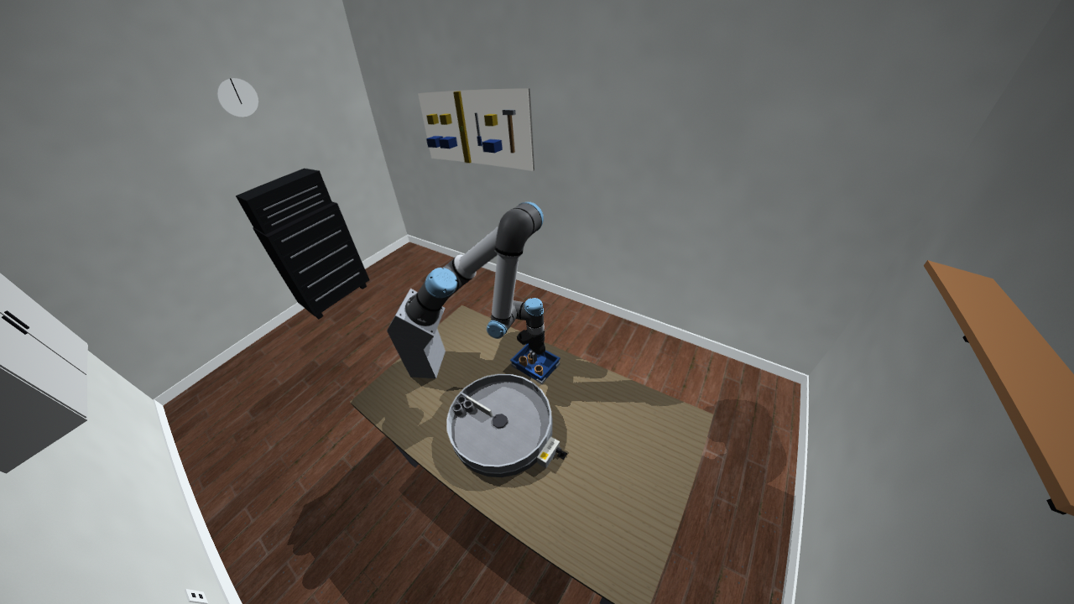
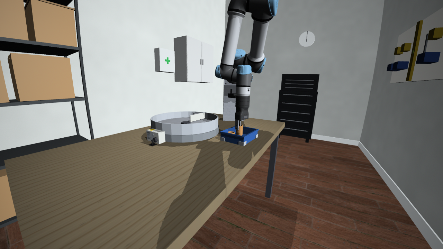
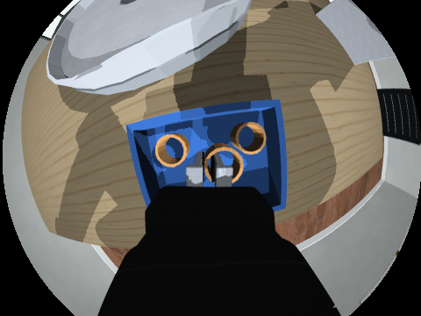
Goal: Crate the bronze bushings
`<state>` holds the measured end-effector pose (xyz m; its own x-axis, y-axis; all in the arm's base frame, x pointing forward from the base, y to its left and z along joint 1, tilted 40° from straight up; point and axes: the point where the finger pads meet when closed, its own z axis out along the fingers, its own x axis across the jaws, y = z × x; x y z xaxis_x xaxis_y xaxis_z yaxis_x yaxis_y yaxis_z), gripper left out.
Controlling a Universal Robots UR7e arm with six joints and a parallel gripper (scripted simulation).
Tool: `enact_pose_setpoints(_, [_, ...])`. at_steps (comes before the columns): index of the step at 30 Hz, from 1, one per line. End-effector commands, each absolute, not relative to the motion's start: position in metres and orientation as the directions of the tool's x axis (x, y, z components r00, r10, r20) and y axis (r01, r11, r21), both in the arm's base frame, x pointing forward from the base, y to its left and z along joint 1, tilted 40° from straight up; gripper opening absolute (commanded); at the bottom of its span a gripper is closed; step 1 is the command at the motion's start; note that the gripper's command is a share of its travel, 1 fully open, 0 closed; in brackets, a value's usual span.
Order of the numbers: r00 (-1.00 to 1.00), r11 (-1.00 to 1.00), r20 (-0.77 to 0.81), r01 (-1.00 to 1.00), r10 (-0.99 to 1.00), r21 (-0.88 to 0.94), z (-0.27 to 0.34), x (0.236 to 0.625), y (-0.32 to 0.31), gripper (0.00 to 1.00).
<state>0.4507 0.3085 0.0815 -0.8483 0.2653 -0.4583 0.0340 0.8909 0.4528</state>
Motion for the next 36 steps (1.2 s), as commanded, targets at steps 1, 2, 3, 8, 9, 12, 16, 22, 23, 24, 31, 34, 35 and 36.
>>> enact_pose_setpoints(1, [-0.848,0.891,-0.459,0.033,0.265,0.453,0.080,0.452,0.309,0.00])
enact_pose_setpoints(2, [-0.848,0.891,-0.459,0.033,0.265,0.453,0.080,0.452,0.309,0.00])
enact_pose_setpoints(3, [-0.848,0.891,-0.459,0.033,0.265,0.453,0.080,0.452,0.309,0.00])
enact_pose_setpoints(8, [-0.848,0.891,-0.459,0.033,0.265,0.453,0.080,0.452,0.309,0.00])
enact_pose_setpoints(9, [-0.848,0.891,-0.459,0.033,0.265,0.453,0.080,0.452,0.309,0.00])
enact_pose_setpoints(12, [-0.848,0.891,-0.459,0.033,0.265,0.453,0.078,0.454,0.311,0.00])
enact_pose_setpoints(16, [-0.848,0.891,-0.459,0.033,0.265,0.453,0.074,0.456,0.313,0.00])
enact_pose_setpoints(22, [-0.848,0.891,-0.459,0.033,0.265,0.453,0.074,0.456,0.313,0.00])
enact_pose_setpoints(23, [-0.848,0.891,-0.459,0.033,0.265,0.453,0.074,0.456,0.313,0.00])
enact_pose_setpoints(24, [-0.848,0.891,-0.459,0.033,0.265,0.453,0.074,0.456,0.313,0.00])
enact_pose_setpoints(31, [-0.848,0.891,-0.459,0.033,0.265,0.453,0.069,0.460,0.315,0.00])
enact_pose_setpoints(34, [-0.848,0.891,-0.459,0.033,0.265,0.453,0.067,0.461,0.316,0.00])
enact_pose_setpoints(35, [-0.848,0.891,-0.459,0.033,0.265,0.453,0.067,0.461,0.316,0.00])
enact_pose_setpoints(36, [-0.848,0.891,-0.459,0.033,0.265,0.453,0.067,0.461,0.316,0.00])
